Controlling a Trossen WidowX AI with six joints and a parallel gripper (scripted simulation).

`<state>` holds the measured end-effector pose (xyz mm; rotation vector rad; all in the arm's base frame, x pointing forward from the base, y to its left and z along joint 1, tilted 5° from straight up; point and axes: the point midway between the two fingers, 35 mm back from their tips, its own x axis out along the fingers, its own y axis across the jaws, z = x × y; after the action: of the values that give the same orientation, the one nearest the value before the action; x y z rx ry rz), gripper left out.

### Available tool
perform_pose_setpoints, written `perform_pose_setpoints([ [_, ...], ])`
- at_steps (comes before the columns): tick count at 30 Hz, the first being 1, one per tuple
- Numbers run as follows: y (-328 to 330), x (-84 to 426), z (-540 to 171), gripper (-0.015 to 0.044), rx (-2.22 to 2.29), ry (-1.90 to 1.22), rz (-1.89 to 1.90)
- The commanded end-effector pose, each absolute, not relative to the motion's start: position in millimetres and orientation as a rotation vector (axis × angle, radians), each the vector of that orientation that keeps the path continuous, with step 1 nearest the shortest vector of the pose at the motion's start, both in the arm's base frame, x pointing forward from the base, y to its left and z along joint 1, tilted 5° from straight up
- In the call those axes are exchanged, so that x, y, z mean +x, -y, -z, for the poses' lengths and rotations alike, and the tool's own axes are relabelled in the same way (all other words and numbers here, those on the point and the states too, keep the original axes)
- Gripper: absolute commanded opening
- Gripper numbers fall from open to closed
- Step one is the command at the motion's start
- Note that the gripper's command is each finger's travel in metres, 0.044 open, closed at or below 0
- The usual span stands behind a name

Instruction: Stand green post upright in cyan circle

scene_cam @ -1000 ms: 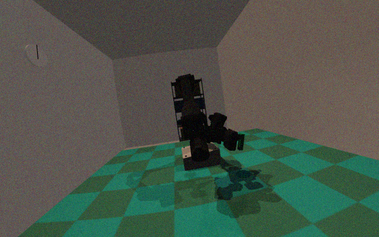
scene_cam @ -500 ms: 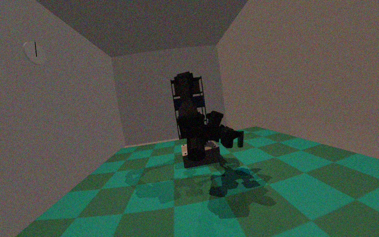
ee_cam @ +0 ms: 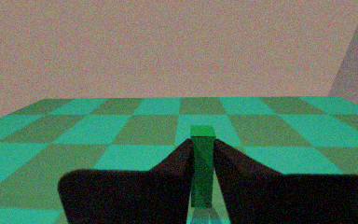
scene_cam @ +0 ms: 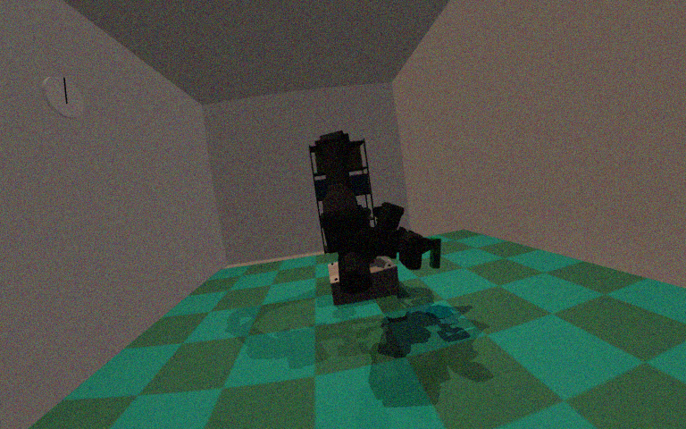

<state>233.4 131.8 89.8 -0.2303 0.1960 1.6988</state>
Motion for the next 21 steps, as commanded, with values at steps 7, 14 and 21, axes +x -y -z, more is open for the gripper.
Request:
perform_pose_setpoints([
  [7, -129, 236, -56, 0.0023, -0.225, -0.198, -1.698],
  [14, -126, 236, -27, 0.0023, -0.224, -0.202, -1.698],
  [21, -124, 233, -2, 0.0023, -0.226, -0.195, -1.698],
])
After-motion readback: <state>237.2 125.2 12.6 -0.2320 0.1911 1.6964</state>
